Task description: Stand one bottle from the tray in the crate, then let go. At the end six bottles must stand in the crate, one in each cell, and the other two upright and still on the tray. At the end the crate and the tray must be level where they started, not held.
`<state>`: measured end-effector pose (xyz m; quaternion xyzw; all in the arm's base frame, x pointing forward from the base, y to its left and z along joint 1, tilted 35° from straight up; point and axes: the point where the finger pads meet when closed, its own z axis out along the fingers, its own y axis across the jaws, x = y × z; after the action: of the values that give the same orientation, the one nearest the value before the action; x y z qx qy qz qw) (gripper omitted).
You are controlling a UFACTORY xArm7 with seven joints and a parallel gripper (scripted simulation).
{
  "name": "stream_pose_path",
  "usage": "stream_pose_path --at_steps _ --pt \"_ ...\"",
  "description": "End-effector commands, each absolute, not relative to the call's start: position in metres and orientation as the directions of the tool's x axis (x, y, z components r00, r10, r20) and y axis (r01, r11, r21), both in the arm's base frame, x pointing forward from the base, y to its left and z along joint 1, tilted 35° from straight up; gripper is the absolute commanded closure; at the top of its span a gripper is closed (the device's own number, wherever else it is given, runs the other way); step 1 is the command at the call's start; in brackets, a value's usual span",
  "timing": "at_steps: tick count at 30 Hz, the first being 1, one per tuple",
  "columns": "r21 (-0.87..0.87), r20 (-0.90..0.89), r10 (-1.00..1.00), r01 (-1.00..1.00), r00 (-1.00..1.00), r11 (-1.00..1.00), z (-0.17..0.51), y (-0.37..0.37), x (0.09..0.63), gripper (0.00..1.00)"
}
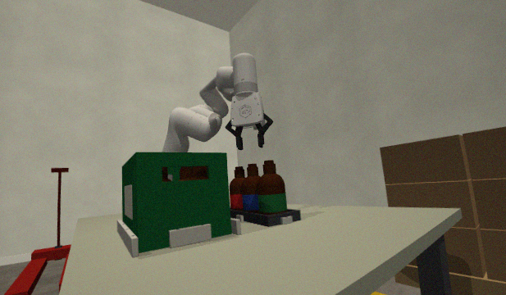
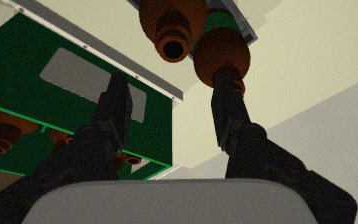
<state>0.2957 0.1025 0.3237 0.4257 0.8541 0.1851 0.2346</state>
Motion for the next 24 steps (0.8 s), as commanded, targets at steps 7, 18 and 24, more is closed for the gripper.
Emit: stream_pose_path --at_steps 7,18,24 --pt "0.518 -0.244 0.814 0.638 -0.528 0.569 0.312 0.105 0.305 0.35" --pt "0.518 -0.244 0.814 0.638 -0.528 0.569 0.304 0.106 0.31 0.35" --pt "0.518 -0.244 0.814 0.638 -0.528 0.569 0.302 0.106 0.312 0.35"
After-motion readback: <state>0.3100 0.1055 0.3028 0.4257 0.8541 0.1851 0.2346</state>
